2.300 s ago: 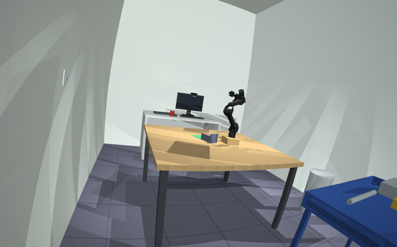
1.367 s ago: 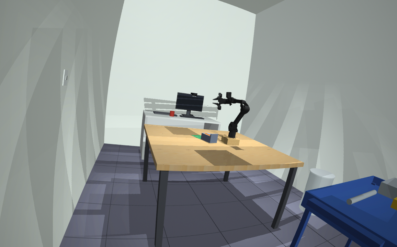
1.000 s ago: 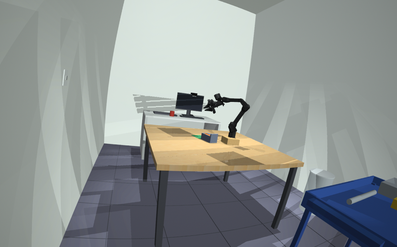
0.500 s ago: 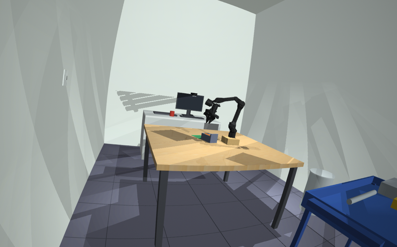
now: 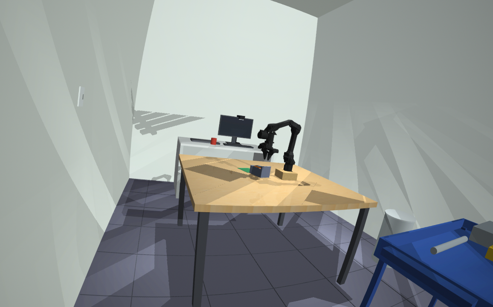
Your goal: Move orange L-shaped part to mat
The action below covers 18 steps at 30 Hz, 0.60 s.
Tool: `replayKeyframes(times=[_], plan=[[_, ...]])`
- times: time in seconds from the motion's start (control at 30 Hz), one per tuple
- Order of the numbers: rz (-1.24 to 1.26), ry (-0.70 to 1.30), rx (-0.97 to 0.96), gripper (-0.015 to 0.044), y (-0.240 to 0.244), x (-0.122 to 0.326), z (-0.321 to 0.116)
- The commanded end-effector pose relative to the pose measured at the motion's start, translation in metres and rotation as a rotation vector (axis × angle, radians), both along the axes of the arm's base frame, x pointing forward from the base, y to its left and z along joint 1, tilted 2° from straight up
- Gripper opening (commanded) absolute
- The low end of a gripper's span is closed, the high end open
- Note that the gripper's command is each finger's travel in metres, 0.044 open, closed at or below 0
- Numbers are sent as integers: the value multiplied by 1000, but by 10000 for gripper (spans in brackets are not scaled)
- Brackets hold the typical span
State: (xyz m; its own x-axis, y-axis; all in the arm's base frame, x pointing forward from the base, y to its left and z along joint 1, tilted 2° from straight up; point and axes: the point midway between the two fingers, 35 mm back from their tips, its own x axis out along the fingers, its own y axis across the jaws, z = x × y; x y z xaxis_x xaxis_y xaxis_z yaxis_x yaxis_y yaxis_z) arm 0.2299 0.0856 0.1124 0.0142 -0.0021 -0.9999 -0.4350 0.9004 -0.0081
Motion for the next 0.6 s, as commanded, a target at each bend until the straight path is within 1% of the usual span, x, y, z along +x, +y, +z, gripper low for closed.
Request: replayKeyframes(times=[0.0,0.13,0.57], plan=[[-3,21,-14,180,0,-2,-26],[-3,21,-14,180,-2,-5,-66],[-3,21,-14,180,-2,-4,-79]])
